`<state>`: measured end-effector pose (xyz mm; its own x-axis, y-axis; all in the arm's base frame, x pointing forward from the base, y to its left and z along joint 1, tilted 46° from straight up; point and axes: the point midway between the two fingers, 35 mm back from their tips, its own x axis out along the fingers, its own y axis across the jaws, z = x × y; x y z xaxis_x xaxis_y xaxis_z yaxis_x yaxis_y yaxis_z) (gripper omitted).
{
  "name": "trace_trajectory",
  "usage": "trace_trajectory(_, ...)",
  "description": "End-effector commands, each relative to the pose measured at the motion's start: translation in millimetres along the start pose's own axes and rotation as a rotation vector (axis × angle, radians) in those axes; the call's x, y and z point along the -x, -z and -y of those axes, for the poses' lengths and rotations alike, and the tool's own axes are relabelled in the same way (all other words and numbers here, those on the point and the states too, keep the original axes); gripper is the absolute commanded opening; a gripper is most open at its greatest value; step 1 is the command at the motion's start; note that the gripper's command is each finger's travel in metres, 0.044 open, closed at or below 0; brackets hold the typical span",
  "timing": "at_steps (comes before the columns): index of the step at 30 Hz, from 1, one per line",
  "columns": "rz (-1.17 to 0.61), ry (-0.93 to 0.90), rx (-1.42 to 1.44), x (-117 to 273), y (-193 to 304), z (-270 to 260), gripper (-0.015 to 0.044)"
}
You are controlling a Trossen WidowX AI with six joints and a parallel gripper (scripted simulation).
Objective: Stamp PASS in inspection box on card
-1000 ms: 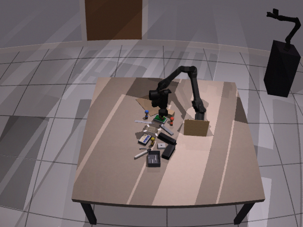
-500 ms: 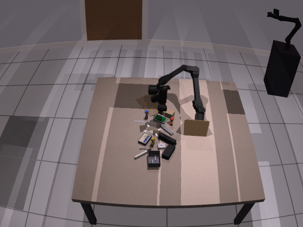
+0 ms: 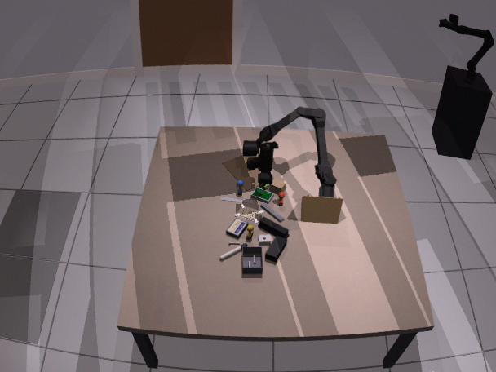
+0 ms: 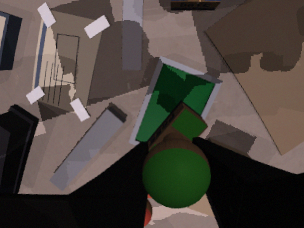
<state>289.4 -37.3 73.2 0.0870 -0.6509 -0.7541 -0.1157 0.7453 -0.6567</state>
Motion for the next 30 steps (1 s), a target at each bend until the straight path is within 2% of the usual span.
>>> trace_trajectory(1,0.002,0.004,0.004,-2.2,-0.3,0.5,0.0)
trace_trajectory(30,0.003,0.004,0.003,-21.3,0.1,2.2,0.0)
